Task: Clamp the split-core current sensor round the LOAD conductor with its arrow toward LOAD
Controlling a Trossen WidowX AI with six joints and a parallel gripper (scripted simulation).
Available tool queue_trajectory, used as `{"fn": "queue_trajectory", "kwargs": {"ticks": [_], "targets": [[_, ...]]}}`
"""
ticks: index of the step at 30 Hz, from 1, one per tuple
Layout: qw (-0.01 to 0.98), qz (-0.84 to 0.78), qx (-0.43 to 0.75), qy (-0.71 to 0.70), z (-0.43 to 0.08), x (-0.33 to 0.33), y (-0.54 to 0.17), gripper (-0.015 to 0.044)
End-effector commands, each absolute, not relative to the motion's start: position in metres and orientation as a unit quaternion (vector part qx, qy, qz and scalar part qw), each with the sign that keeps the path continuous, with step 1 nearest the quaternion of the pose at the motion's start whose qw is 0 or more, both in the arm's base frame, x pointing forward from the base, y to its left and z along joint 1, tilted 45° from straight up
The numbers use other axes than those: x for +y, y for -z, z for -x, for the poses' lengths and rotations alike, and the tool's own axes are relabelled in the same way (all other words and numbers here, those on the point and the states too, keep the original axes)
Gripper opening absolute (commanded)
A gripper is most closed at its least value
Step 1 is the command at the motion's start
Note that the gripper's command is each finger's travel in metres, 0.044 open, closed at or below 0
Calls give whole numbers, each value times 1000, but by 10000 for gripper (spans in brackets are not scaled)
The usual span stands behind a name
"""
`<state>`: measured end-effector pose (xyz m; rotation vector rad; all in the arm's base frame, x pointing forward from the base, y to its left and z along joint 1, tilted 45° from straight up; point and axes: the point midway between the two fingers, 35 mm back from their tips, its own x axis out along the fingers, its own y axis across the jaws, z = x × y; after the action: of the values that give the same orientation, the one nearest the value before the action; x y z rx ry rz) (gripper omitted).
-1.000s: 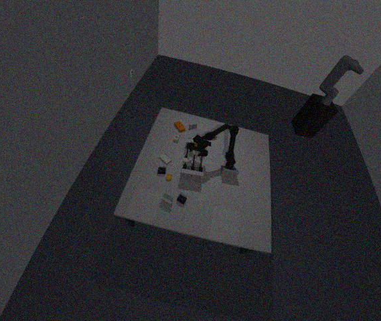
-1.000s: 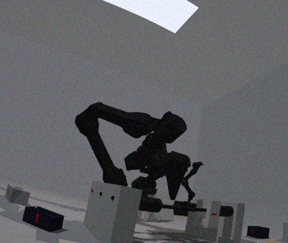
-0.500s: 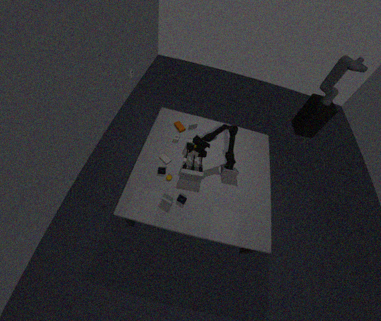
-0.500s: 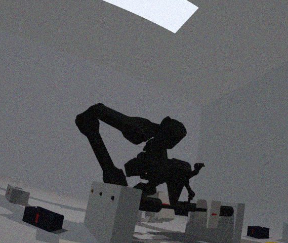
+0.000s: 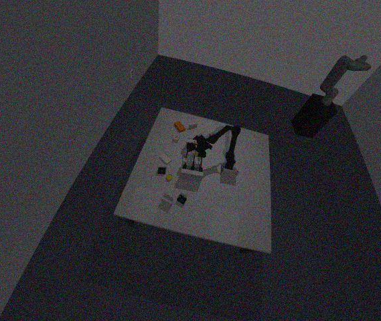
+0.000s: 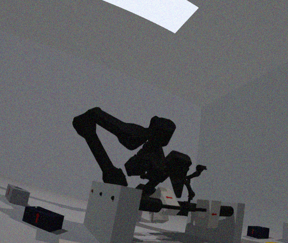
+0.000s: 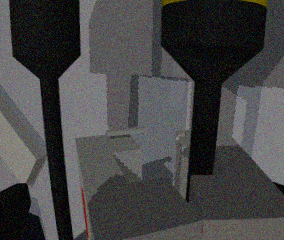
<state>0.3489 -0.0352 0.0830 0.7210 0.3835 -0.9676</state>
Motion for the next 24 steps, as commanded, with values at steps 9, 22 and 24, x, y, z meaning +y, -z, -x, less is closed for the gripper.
{"fn": "queue_trajectory", "kwargs": {"ticks": [9,22,24], "targets": [[801,-348,171,457,-359,-42,-78,440],[804,-347,167,453,-358,-40,-81,379],[804,-347,167,453,-358,-40,-81,366]]}}
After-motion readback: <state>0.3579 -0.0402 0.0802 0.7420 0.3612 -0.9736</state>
